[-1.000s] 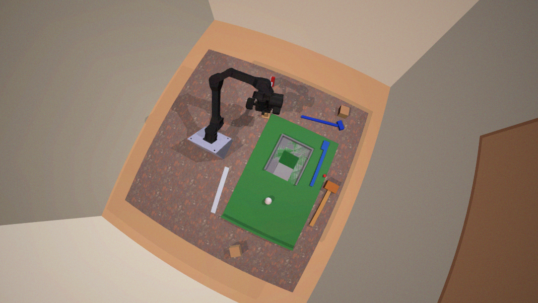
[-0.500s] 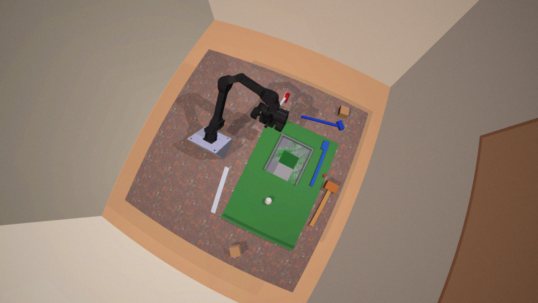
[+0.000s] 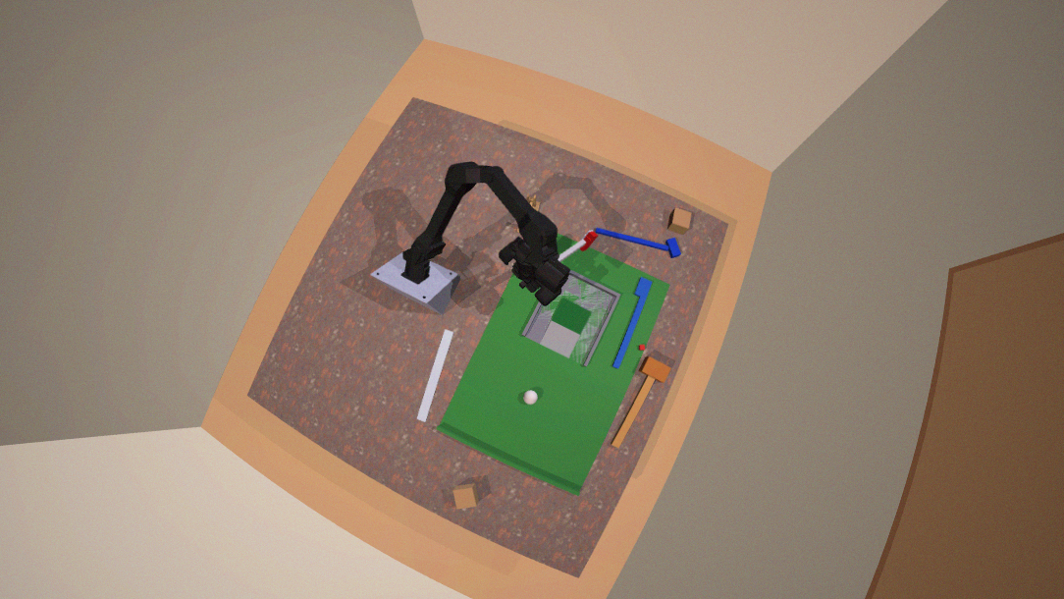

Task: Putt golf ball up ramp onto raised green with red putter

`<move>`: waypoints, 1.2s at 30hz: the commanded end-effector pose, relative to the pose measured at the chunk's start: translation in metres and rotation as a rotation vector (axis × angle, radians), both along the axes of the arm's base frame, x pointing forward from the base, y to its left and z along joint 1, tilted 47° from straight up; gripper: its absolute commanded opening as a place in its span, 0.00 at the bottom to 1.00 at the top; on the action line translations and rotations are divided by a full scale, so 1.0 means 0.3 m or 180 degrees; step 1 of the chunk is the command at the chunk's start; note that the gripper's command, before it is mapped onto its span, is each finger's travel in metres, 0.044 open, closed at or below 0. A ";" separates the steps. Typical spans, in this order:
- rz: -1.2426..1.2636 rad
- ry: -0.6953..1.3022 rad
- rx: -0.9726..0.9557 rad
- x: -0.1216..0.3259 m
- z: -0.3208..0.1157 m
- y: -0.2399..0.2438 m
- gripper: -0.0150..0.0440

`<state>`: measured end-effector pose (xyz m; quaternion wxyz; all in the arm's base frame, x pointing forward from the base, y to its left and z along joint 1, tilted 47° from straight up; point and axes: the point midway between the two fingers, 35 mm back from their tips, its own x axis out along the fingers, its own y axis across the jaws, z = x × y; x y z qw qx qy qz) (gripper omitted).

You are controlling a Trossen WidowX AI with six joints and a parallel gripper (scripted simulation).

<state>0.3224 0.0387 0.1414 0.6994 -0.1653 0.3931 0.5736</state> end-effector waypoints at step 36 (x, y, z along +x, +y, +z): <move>-0.1974 0.1850 -0.0012 -0.049 -0.623 -0.616 0.25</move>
